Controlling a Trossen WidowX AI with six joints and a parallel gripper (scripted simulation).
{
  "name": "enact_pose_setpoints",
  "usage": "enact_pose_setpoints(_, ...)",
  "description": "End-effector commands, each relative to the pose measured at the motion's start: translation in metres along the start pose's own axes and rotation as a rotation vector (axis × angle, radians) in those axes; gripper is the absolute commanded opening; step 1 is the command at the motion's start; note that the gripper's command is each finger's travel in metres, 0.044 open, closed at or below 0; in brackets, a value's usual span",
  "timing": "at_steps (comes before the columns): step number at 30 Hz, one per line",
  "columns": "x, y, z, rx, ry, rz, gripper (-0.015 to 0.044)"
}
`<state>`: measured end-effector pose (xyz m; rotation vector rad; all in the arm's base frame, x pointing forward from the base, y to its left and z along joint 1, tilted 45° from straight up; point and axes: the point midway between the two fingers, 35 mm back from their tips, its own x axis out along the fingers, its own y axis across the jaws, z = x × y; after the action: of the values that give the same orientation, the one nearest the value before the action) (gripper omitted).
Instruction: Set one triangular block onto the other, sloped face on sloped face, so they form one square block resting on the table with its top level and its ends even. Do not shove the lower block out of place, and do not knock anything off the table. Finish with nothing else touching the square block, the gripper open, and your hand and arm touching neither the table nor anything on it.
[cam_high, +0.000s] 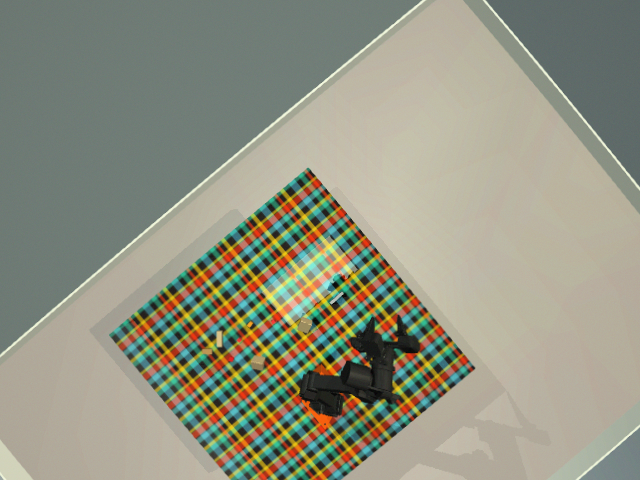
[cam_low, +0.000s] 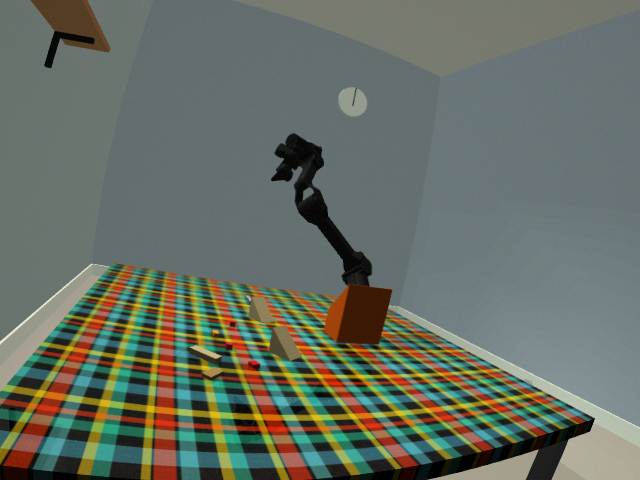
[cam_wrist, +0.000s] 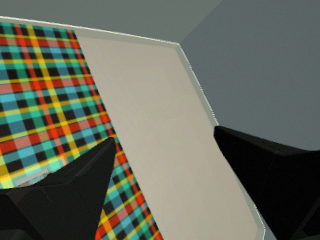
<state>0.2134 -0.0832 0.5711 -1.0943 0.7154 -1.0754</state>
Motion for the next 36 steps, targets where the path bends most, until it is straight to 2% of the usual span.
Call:
enact_pose_setpoints(1,-0.001,-0.001,0.000,0.003,-0.006,-0.001,0.0426)
enact_pose_setpoints(2,-0.003,-0.005,-0.002,0.010,-0.024,-0.004,0.0440)
enact_pose_setpoints(12,-0.028,-0.071,-0.048,0.180,-0.321,-0.056,0.0440)
enact_pose_setpoints(24,-0.012,-0.103,-0.095,0.322,-0.518,-0.066,0.0440)
enact_pose_setpoints(30,0.013,-0.110,-0.119,0.388,-0.572,-0.061,0.0440)
enact_pose_setpoints(36,0.060,-0.106,-0.147,0.486,-0.601,-0.029,0.0440)
